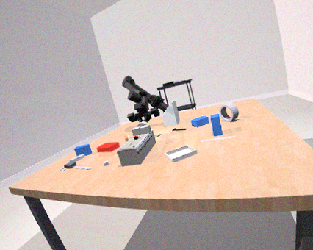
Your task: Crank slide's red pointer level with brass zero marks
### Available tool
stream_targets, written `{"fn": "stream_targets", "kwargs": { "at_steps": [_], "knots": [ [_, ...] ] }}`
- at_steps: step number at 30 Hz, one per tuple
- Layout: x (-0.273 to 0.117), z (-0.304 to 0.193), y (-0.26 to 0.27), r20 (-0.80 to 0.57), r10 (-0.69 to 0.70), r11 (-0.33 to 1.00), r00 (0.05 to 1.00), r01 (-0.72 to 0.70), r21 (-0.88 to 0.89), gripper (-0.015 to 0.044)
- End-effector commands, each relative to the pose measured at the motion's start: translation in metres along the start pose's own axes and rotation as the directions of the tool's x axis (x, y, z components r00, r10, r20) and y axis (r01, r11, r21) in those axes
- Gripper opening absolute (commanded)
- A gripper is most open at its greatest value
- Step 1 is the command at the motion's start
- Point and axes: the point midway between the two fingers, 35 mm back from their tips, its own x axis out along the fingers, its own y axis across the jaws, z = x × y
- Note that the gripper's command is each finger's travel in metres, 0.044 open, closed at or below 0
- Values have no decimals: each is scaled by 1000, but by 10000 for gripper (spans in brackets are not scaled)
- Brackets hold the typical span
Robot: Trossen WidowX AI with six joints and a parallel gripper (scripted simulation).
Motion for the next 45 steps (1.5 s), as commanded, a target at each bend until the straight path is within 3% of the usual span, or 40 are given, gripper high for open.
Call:
{"fn": "stream_targets", "kwargs": {
  "at_steps": [1,45],
  "knots": [
    [0,0,0,2,0,1000,1000,0,-5,0],
    [13,-12,-11,2,-1,1000,1000,1,-6,0]
  ]
}}
